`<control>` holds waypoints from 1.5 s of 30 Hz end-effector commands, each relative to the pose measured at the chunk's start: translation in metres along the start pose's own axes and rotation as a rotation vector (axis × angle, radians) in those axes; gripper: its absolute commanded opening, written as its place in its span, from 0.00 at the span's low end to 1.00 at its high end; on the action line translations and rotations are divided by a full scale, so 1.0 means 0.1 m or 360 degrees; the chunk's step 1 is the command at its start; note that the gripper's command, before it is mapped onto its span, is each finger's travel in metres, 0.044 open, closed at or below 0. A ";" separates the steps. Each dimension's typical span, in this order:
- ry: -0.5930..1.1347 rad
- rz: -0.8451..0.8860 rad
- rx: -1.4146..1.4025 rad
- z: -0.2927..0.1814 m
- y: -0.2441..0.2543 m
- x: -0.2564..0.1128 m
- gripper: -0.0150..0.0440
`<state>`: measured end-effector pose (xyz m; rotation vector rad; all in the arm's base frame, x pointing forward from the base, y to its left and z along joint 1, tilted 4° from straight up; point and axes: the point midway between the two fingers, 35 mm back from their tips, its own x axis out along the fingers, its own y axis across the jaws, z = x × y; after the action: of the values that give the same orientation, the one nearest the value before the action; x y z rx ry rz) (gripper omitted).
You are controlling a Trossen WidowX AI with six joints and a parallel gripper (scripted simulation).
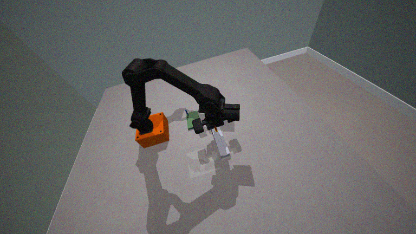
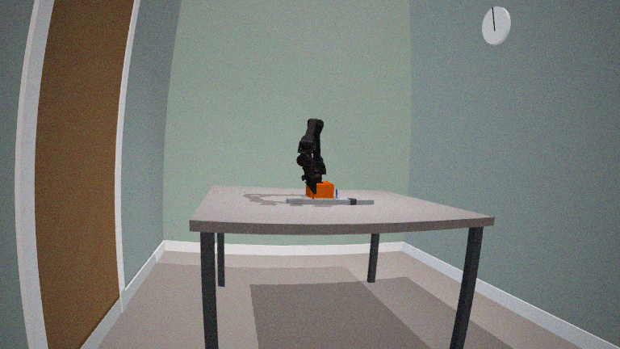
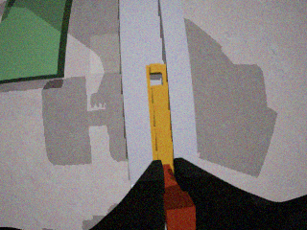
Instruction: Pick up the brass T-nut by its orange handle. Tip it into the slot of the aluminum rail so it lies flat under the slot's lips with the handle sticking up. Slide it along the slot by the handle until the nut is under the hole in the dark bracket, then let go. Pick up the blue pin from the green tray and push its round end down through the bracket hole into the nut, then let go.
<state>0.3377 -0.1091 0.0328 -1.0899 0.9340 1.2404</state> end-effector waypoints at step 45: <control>-0.0019 -0.0001 0.0009 0.75 0.00 0.22 0.00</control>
<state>0.3392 -0.0361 0.0308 -1.0842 0.9267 1.2422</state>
